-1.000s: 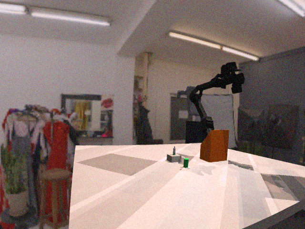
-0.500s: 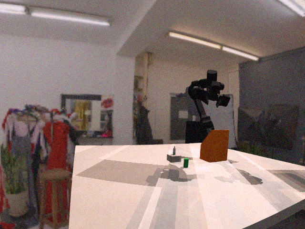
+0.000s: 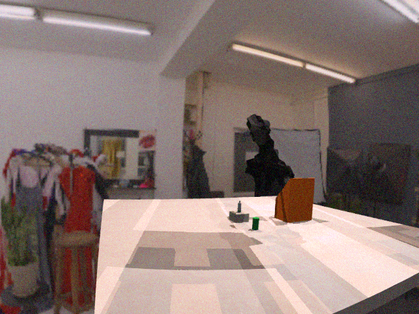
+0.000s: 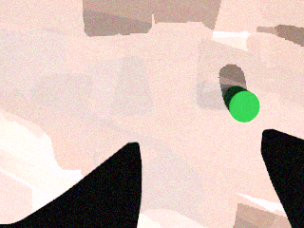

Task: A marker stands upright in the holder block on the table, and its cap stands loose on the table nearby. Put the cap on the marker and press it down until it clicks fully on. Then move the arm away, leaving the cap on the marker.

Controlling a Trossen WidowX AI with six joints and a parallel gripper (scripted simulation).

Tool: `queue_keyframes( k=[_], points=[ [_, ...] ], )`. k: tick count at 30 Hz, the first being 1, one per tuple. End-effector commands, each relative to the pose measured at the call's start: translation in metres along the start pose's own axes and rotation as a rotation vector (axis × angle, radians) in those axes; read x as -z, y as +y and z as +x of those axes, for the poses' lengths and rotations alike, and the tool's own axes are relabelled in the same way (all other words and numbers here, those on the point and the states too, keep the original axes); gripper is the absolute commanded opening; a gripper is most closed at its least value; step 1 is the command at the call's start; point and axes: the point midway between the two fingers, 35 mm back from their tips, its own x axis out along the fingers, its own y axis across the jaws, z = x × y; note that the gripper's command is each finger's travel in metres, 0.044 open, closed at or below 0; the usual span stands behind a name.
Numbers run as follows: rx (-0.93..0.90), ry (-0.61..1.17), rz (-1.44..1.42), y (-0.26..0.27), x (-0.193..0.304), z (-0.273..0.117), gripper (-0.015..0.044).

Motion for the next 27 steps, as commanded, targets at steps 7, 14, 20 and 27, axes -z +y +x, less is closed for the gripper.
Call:
queue_keyframes(
  k=[7, 14, 20, 27],
  points=[
    [0.184, 0.161, 0.364, -0.043, 0.011, 0.042, 0.0237],
    [0.185, 0.16, 0.364, -0.047, 0.017, 0.076, 0.0237],
    [0.186, 0.16, 0.364, -0.048, 0.018, 0.087, 0.0237],
    [0.186, 0.16, 0.364, -0.049, 0.019, 0.095, 0.0237]
  ],
)
